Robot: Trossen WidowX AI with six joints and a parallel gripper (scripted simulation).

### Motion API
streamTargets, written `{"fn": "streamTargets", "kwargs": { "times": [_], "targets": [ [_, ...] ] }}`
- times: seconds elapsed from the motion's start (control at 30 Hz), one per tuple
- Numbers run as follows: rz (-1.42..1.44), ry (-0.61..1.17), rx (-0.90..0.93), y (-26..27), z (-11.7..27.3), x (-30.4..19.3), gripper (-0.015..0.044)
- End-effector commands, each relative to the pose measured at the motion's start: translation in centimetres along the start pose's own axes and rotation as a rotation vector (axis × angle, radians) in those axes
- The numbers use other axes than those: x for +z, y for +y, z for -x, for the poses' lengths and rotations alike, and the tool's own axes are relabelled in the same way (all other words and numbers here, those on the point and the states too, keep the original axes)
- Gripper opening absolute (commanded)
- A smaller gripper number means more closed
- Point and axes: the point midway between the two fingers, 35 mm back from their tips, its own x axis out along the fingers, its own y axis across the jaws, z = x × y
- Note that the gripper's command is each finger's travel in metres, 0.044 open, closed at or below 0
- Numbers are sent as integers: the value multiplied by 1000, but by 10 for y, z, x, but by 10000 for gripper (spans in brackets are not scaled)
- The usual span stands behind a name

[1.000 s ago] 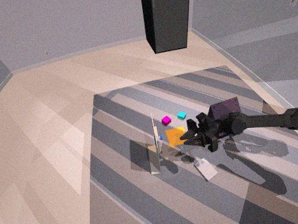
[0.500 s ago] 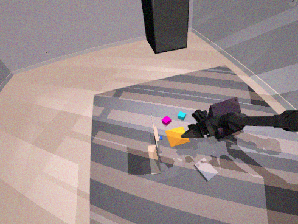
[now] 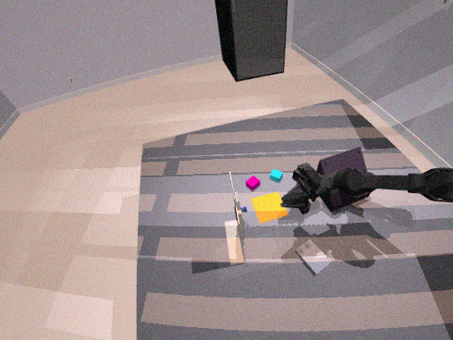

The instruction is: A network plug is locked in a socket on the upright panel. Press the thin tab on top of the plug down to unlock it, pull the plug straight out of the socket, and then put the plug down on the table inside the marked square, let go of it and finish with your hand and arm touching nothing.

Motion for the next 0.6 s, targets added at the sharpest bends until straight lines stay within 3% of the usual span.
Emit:
{"fn": "streamTargets", "kwargs": {
  "times": [0.0, 0.57],
  "targets": [
    [-89, 2, -9, -6, 6, 2, 156],
    [-70, 12, 4, -2, -19, 7, 156]
  ]
}}
